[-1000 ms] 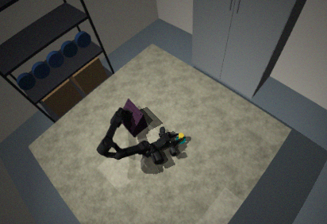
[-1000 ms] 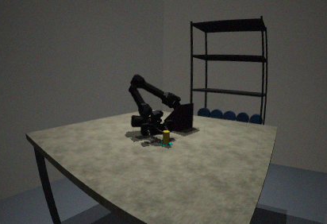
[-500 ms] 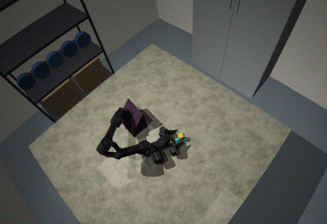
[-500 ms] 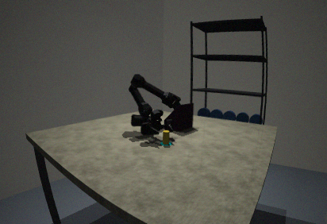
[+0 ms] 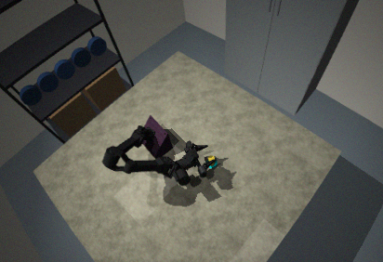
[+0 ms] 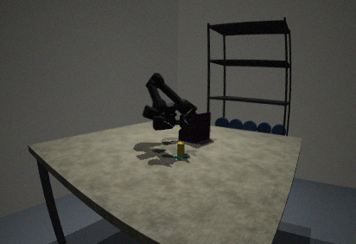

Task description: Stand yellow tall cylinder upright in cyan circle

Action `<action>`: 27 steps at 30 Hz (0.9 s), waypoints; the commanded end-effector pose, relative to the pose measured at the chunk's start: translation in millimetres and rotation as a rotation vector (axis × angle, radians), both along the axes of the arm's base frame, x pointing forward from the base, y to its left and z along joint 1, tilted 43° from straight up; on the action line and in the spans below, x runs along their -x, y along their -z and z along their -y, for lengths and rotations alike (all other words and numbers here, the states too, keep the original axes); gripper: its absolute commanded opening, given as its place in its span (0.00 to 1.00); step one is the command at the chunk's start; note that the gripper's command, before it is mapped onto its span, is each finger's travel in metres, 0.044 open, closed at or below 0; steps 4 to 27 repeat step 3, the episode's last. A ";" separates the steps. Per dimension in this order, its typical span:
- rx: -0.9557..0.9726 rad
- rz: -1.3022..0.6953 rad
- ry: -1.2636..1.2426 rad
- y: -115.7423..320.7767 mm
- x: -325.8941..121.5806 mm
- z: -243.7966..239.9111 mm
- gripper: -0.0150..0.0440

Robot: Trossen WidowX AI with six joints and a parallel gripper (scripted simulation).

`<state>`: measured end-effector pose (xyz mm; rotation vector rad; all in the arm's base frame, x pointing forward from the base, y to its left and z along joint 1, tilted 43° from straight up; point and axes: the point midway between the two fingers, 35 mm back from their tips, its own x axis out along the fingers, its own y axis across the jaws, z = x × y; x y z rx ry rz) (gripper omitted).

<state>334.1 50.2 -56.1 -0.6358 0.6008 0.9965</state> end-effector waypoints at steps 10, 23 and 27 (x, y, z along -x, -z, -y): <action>0.057 -0.129 0.036 10.5 -5.9 -9.9 0.93; 0.057 -0.129 0.036 10.5 -5.9 -9.9 0.93; 0.057 -0.129 0.036 10.5 -5.9 -9.9 0.93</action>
